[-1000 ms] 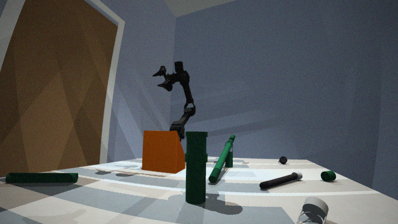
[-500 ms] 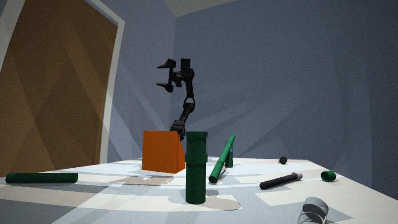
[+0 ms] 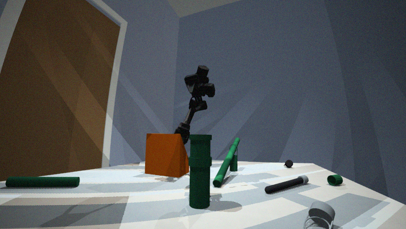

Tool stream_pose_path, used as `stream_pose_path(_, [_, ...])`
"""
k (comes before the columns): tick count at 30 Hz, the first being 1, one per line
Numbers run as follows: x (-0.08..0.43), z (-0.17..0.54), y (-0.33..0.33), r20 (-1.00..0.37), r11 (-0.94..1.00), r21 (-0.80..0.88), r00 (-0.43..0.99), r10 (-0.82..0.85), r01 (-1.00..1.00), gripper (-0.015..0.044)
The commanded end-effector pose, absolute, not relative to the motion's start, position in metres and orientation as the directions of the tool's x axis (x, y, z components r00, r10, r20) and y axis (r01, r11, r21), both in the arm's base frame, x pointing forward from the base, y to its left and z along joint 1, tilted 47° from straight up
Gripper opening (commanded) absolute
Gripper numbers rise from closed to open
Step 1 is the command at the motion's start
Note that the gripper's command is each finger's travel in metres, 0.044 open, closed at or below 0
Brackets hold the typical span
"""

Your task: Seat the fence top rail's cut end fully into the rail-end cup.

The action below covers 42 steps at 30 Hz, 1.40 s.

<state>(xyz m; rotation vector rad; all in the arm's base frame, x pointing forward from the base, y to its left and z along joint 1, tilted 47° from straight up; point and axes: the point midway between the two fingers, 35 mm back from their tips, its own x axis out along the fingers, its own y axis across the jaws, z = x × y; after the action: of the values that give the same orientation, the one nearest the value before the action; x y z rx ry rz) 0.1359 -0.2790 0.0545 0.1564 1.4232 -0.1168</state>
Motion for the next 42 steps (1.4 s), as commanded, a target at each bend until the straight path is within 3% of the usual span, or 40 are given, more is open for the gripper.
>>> stream_pose_path(1, [0.182,0.036,-0.239,-0.928,0.922,0.282,0.318,0.192,0.265,0.044])
stream_pose_path(8, [0.24,0.029,-0.169,-0.707,0.643,0.685,0.523,0.476,0.341,0.044])
stream_pose_path(19, [0.239,0.022,-0.176,-0.698,0.694,0.675,0.52,0.491,0.25,0.044])
stream_pose_path(27, [0.225,-0.011,-0.214,-0.669,0.837,0.492,0.511,0.54,-0.24,0.044])
stream_pose_path(34, [0.203,-0.048,-0.241,-0.625,0.756,0.187,0.517,0.584,-0.628,0.044])
stream_pose_path(42, [0.182,-0.083,-0.258,-0.568,0.586,-0.119,0.539,0.622,-0.802,0.044])
